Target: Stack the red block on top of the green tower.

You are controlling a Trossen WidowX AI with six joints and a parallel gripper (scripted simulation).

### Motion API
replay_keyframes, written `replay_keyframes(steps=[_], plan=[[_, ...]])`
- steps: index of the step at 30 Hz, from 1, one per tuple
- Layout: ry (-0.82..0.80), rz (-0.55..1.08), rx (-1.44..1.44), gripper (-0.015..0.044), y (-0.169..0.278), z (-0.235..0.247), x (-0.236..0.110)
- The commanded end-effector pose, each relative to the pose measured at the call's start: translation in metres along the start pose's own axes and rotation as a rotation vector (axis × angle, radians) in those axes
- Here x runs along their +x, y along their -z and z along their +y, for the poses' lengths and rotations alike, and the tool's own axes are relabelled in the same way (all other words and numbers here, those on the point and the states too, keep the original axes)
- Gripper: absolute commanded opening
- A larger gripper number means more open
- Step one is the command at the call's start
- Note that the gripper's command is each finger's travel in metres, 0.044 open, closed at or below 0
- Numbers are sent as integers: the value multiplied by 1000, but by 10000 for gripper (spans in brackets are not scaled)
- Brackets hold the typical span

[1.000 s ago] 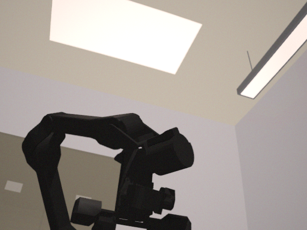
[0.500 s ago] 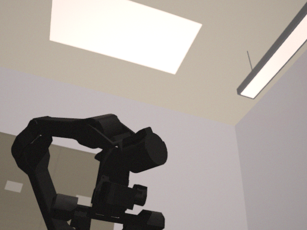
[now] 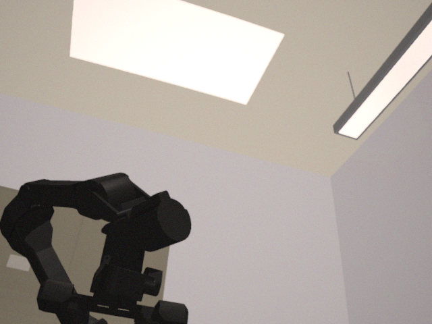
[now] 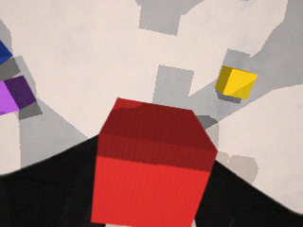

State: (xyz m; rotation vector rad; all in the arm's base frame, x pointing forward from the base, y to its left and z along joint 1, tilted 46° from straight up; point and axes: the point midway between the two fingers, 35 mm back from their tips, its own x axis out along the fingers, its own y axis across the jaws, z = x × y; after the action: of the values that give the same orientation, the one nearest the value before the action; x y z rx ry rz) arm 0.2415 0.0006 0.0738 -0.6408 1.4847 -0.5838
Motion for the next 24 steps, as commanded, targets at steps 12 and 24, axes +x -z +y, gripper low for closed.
replay_keyframes(steps=[12,24], plan=[[8,-4,-5,0,50,-29,8],[8,-4,-5,0,50,-30,33]])
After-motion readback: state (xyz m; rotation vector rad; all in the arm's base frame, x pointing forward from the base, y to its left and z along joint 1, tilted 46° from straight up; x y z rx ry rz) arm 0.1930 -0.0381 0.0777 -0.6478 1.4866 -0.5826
